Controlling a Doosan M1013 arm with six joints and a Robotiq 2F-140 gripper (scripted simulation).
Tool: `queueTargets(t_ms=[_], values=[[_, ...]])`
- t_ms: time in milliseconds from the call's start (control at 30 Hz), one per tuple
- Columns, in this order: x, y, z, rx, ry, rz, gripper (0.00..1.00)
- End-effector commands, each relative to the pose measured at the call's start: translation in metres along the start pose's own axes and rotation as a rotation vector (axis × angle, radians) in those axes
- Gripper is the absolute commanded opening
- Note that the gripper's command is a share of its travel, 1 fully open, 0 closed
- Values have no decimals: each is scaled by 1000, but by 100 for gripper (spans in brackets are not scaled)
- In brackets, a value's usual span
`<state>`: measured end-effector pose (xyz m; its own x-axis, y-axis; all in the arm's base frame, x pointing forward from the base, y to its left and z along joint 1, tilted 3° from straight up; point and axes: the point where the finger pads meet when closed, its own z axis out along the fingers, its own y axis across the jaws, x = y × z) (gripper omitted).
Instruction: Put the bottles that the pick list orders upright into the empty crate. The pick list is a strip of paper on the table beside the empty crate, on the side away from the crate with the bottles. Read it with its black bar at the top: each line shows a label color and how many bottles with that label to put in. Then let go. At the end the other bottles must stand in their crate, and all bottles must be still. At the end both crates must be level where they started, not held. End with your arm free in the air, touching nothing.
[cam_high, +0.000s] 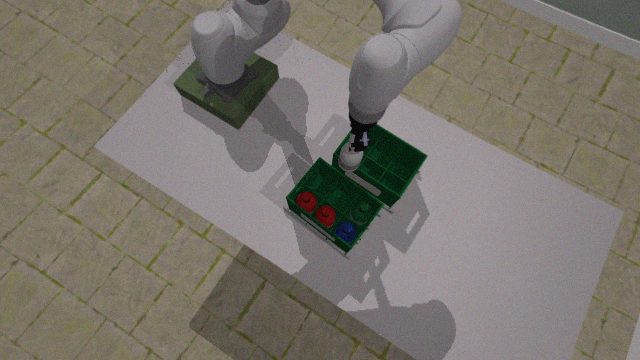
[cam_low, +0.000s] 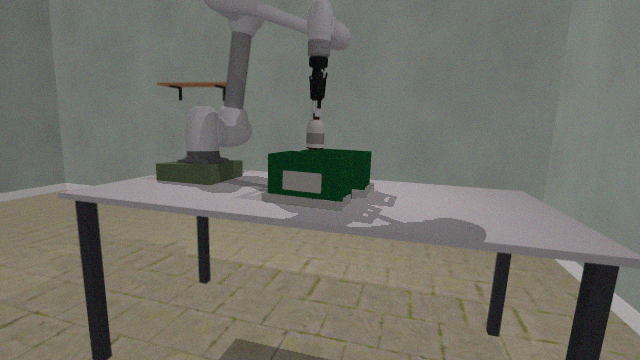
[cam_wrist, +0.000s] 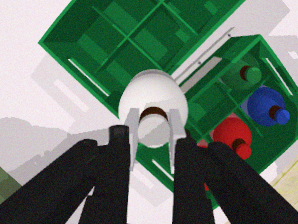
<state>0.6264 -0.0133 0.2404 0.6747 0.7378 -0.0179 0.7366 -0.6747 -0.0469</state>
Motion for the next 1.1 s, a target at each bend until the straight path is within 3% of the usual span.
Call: queueTargets(t_ms=[0, 700, 1067], values=[[5, -11, 0, 1, 6, 3, 0], [20, -47, 0, 1, 6, 3, 0], [22, -51, 0, 1, 6, 3, 0]])
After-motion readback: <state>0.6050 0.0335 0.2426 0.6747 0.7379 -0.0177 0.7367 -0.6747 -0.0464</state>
